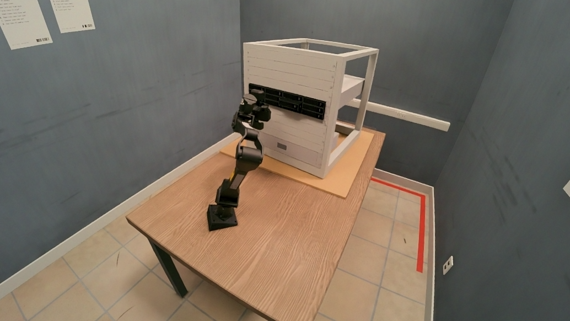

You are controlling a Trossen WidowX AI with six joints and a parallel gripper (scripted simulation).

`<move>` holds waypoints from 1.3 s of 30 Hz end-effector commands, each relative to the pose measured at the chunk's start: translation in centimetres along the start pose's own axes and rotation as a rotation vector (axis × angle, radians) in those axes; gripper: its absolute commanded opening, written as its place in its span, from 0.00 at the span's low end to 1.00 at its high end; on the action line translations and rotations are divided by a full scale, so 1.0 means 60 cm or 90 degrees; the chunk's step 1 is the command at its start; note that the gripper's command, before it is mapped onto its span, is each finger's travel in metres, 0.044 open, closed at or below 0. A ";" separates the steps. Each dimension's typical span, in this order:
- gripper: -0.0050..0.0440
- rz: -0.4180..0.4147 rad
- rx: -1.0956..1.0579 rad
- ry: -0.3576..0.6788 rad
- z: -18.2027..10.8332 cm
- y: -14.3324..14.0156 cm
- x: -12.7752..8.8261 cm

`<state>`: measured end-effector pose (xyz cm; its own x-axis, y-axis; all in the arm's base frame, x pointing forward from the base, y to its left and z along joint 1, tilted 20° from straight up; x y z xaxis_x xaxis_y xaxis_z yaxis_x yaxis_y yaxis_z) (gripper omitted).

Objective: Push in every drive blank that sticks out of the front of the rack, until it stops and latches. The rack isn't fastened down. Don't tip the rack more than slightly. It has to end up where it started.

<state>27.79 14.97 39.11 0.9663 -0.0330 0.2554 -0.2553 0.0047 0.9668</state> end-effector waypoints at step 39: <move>0.00 0.009 0.009 0.000 0.001 0.015 0.040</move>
<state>29.73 14.91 39.67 0.9665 -0.0329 0.2544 -0.2544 0.0042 0.9671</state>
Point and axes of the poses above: the point midway between the two fingers, 35 mm back from their tips, its own x axis out along the fingers, its own y axis across the jaws, z = x × y, the point moved 3 cm from there along -x, back along the fingers, and after that the axes turned 13 degrees about x, right-handed, at the moved point
